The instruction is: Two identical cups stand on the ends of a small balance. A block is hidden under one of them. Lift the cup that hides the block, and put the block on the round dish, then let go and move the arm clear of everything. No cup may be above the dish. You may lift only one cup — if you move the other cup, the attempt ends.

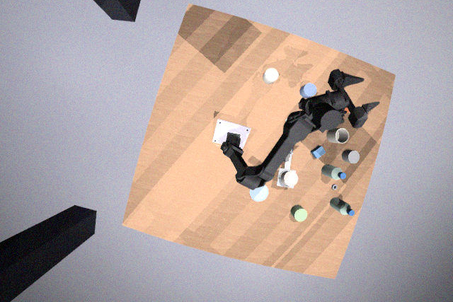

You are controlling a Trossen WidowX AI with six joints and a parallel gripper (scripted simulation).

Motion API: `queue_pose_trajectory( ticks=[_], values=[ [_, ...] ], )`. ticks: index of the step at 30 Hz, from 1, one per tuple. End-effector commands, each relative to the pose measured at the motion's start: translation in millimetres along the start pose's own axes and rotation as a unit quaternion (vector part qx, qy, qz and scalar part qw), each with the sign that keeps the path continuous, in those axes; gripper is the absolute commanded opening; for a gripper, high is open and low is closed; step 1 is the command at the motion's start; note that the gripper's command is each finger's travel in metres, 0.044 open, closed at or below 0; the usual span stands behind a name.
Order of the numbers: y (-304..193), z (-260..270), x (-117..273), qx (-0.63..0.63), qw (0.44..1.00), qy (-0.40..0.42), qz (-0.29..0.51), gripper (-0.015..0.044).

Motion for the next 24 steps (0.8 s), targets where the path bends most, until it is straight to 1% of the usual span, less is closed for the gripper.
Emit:
queue_pose_trajectory(
  ticks=[1,13,24],
  values=[
    [11,-7,8,0.058,0.998,-0.027,-0.019,0.044],
    [46,-25,37,0.226,0.966,-0.11,-0.059,0.044],
    [82,-39,69,0.376,0.904,-0.188,-0.081,0.044]
  ],
)
Point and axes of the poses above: the point midway between the two fingers, 35 mm back from their tips, its own x axis back along the fingers, its own z axis across the jaws, y = z × x, the point moved 3 cm from there along x, back along the fingers, and after that the axes turned 11 degrees about x, right-handed, at the moved point
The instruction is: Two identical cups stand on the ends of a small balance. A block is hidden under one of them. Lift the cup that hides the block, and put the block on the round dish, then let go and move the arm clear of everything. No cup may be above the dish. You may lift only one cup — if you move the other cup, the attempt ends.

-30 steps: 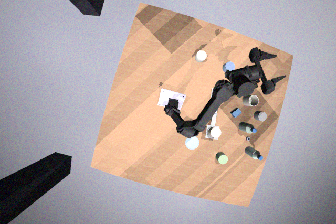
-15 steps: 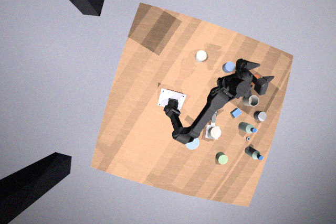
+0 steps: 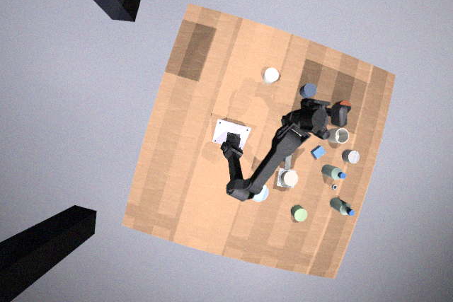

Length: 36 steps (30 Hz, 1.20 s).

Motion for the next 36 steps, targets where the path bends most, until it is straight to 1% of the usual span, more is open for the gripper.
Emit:
queue_pose_trajectory(
  ticks=[1,9,18,27,36],
  values=[
    [8,-16,7,0.06,0.998,-0.028,-0.008,0.044],
    [26,-47,23,0.181,0.98,-0.086,-0.016,0.044],
    [49,-82,43,0.313,0.938,-0.148,-0.018,0.044],
    [74,-114,65,0.44,0.874,-0.207,-0.01,0.044],
    [100,-144,89,0.556,0.789,-0.261,0.006,0.044]
  ],
)
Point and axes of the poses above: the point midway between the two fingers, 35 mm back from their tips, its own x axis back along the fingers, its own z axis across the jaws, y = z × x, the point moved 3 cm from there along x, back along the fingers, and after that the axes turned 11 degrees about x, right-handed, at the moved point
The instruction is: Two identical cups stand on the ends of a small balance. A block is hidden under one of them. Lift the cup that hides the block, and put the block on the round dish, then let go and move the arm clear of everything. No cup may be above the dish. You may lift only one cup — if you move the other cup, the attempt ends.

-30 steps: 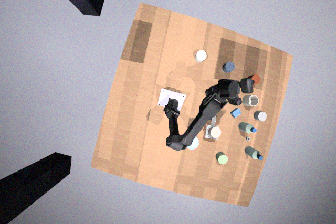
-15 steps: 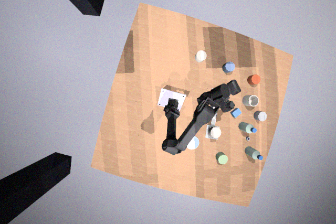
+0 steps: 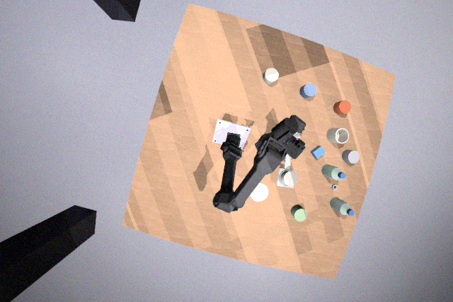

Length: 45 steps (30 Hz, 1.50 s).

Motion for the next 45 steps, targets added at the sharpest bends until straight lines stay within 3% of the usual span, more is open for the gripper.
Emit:
queue_pose_trajectory(
  ticks=[1,13,20,32,45],
  values=[
    [-8,-19,1,0.064,0.998,-0.025,0.006,0.044],
    [-28,-75,7,0.252,0.963,-0.093,0.032,0.044],
    [-29,-77,7,0.26,0.96,-0.096,0.035,0.044],
    [-19,-50,-22,0.095,0.982,-0.126,0.104,0.044],
    [-16,-25,-65,-0.075,0.966,-0.18,0.171,0.044]
  ],
)
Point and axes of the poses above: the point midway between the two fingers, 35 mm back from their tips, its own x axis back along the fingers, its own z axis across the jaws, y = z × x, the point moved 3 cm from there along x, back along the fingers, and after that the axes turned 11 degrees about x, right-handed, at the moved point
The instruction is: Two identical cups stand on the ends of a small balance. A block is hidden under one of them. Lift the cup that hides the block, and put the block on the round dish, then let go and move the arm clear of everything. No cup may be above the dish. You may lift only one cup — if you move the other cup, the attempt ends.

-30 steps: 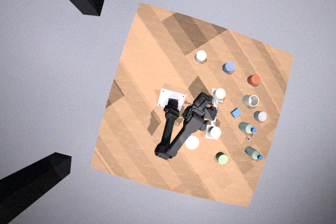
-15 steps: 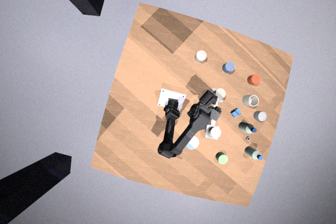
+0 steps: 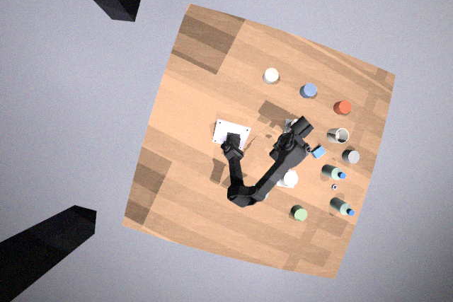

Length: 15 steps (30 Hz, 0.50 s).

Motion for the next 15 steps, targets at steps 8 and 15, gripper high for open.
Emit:
queue_pose_trajectory(
  ticks=[8,15],
  values=[
    [8,32,-27,-0.149,0.986,-0.035,0.063,0.044],
    [10,52,-49,-0.254,0.96,-0.067,0.096,0.044]
  ],
)
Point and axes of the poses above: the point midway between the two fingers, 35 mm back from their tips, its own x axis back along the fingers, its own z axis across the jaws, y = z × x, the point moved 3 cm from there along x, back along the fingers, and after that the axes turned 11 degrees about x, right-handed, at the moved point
